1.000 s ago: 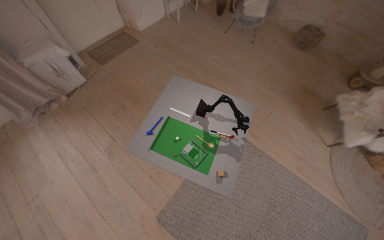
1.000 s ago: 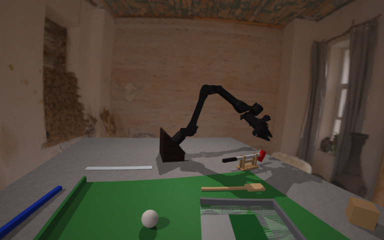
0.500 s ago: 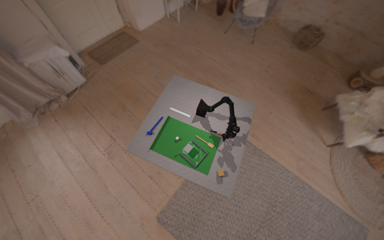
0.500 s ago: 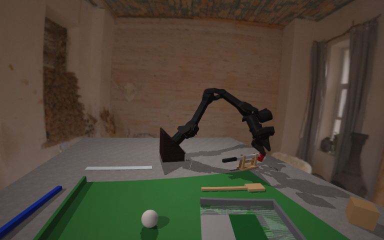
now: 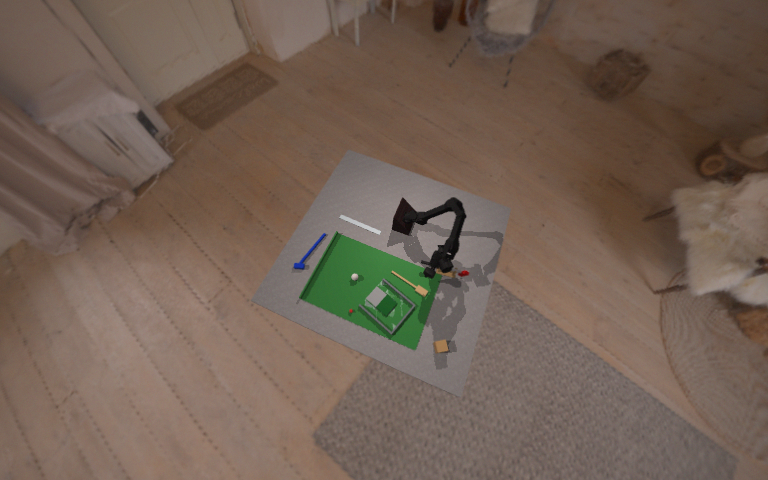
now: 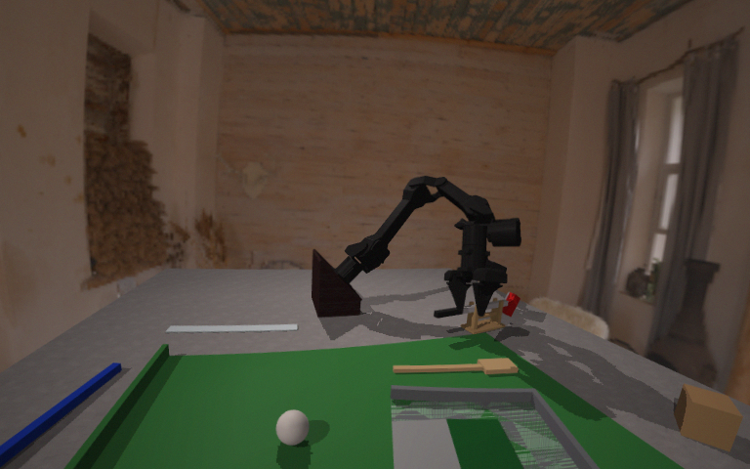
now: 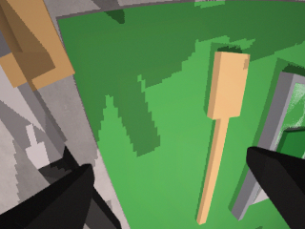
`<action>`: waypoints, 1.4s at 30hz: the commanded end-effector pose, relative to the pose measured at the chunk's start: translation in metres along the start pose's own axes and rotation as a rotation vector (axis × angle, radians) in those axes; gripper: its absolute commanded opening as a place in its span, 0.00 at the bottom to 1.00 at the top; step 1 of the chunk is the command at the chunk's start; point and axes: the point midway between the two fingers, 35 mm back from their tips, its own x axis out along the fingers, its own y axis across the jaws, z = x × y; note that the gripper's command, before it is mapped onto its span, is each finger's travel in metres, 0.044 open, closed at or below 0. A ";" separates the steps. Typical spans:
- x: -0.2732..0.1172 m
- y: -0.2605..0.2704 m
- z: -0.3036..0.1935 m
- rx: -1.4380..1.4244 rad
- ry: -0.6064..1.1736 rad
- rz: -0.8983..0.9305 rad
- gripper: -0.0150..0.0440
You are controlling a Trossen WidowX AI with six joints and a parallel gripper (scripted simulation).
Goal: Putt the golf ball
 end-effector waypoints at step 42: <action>0.020 0.048 -0.041 -0.207 -0.384 0.301 1.00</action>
